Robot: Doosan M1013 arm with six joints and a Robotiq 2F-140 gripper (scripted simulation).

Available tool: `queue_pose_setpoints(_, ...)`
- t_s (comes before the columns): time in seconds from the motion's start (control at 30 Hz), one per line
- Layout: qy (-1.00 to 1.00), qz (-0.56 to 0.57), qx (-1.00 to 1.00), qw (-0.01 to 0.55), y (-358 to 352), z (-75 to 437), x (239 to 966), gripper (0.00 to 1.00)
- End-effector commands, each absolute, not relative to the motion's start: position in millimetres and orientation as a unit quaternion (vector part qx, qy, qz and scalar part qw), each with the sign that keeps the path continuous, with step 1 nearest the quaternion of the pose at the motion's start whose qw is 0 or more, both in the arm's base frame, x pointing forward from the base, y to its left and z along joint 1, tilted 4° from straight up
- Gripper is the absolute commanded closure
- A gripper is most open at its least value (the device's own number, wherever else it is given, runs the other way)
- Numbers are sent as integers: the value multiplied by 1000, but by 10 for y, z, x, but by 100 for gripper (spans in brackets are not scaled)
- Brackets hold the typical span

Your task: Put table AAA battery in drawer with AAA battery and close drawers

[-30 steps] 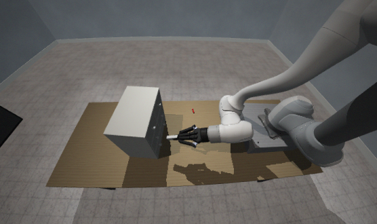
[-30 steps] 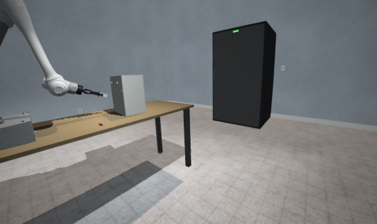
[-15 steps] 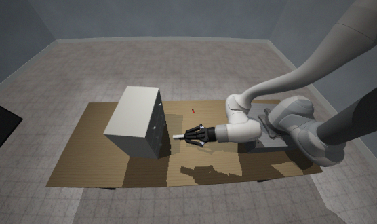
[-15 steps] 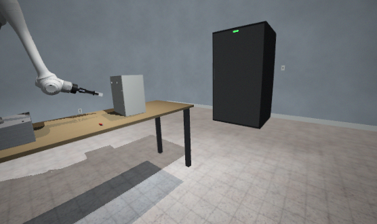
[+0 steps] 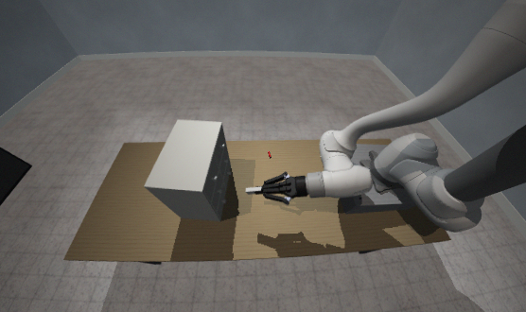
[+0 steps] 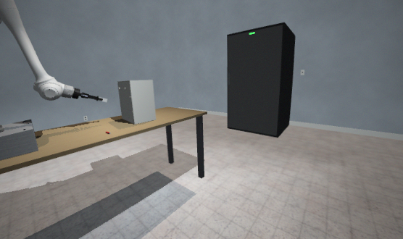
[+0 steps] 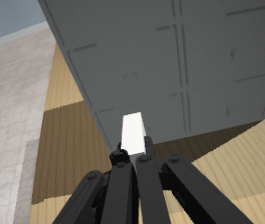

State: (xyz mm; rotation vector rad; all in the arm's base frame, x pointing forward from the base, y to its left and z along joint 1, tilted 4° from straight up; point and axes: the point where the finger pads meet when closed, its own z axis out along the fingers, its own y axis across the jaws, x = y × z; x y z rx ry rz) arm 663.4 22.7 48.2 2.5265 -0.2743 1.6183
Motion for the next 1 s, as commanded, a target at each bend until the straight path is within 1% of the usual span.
queue_pose_setpoints(0.0,-91,529,841,64,229,496,6622,100)
queue_pose_setpoints(0.23,-94,497,861,60,244,564,6563,100)
queue_pose_setpoints(0.53,-100,402,909,51,274,748,6401,100)
queue_pose_setpoints(0.97,-103,337,935,44,296,875,6295,100)
